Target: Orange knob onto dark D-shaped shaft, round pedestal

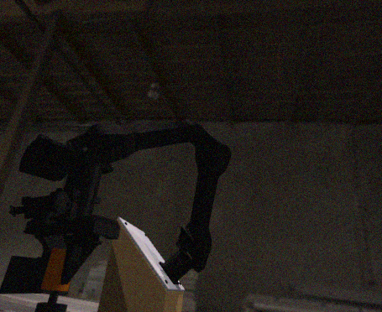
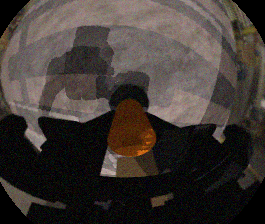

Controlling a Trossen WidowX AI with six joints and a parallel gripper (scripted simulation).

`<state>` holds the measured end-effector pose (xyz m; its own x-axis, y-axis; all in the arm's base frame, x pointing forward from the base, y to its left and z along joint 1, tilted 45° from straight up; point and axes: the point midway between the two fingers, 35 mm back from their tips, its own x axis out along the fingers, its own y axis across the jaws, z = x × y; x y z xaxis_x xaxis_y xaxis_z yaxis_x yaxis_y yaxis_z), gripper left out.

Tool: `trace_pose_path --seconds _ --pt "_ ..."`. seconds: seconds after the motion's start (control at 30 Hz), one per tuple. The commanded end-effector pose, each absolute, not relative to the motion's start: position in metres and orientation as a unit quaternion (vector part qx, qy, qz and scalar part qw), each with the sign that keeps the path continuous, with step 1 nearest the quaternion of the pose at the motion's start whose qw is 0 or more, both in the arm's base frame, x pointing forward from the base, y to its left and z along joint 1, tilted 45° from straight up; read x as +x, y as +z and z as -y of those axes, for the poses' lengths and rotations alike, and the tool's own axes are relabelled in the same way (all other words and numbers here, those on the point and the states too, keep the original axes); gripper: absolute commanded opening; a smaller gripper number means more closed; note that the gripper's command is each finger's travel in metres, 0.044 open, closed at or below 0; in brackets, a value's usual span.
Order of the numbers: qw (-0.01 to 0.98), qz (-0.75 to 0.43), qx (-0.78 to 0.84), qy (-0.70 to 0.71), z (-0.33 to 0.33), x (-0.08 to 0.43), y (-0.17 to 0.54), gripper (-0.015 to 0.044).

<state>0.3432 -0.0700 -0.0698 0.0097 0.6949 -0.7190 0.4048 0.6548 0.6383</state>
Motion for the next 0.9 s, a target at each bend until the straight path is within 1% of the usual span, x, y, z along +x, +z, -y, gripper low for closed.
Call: trace_pose_path --seconds 0.0,0.87 --pt "0.589 -0.692 0.399 0.122 0.0694 0.3423 -0.0704 0.0" --pt "0.589 -0.692 0.399 0.122 0.0681 0.3376 -0.0713 0.0"
